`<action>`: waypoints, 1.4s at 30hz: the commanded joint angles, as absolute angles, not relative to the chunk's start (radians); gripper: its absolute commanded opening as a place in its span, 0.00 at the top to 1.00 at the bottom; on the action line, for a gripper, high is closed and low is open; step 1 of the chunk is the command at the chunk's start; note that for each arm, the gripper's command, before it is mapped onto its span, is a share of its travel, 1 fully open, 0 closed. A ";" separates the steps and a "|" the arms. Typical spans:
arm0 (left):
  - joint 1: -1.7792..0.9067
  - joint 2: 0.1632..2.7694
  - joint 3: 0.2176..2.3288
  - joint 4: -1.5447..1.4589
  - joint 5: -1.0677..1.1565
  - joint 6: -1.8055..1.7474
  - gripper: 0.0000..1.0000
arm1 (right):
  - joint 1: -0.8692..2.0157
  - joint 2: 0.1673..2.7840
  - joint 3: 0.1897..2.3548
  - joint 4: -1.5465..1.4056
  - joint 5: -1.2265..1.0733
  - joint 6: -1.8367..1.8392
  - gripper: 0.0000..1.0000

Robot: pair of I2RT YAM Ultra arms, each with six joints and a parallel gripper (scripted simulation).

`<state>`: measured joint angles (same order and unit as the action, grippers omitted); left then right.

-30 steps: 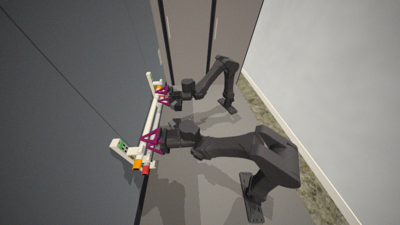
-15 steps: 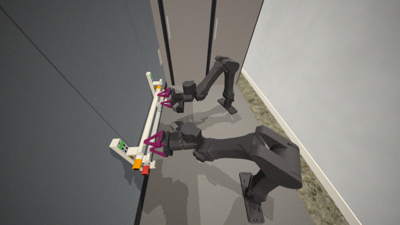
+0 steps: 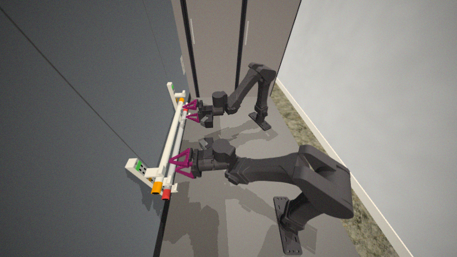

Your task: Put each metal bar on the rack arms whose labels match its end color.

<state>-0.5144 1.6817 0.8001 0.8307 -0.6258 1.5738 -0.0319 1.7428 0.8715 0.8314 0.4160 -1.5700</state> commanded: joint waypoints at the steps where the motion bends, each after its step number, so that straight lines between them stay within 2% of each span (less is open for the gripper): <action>1: -0.530 1.643 0.788 0.856 -0.644 1.571 0.30 | -0.017 1.700 0.852 0.850 0.429 -1.570 0.30; 42: -0.613 1.529 0.672 0.858 -0.727 1.571 0.28 | 0.038 1.573 0.714 0.860 0.484 -1.571 0.28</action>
